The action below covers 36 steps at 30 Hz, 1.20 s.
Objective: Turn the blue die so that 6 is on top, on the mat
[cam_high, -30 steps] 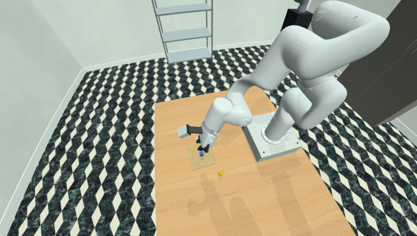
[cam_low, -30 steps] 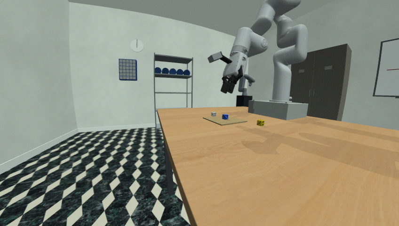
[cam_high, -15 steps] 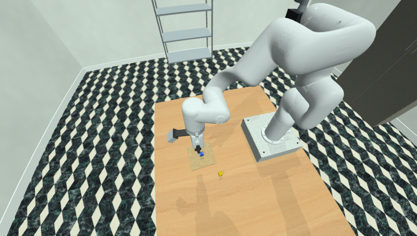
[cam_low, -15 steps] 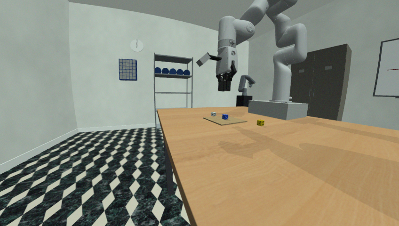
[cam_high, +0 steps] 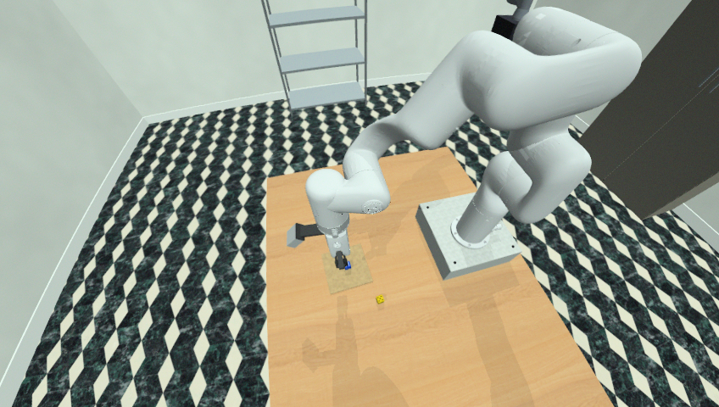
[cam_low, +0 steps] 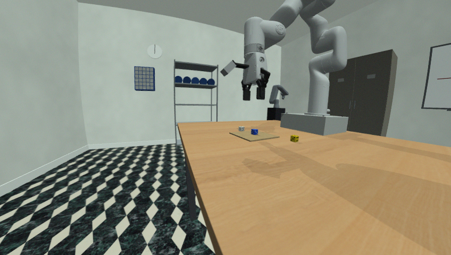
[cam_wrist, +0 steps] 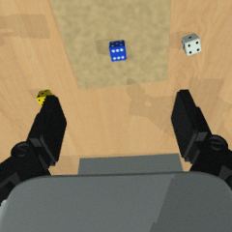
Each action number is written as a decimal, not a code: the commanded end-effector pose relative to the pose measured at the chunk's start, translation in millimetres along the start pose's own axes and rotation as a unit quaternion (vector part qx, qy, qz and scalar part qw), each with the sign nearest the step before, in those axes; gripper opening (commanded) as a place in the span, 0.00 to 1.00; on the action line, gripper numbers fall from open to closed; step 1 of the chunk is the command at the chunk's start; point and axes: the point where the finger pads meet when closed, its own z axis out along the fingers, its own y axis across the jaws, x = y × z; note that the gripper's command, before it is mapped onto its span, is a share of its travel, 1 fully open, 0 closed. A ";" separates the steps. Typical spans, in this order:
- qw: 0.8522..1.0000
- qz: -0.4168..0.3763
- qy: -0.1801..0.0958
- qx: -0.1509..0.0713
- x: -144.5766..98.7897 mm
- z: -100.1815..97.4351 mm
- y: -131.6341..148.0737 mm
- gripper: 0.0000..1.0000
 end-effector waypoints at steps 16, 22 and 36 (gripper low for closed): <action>1.000 0.000 0.002 0.000 1.2 -30.8 0.0 1.00; 1.000 0.000 0.002 0.000 1.2 -47.3 0.0 1.00; 1.000 0.000 0.002 0.000 1.1 -53.7 0.0 1.00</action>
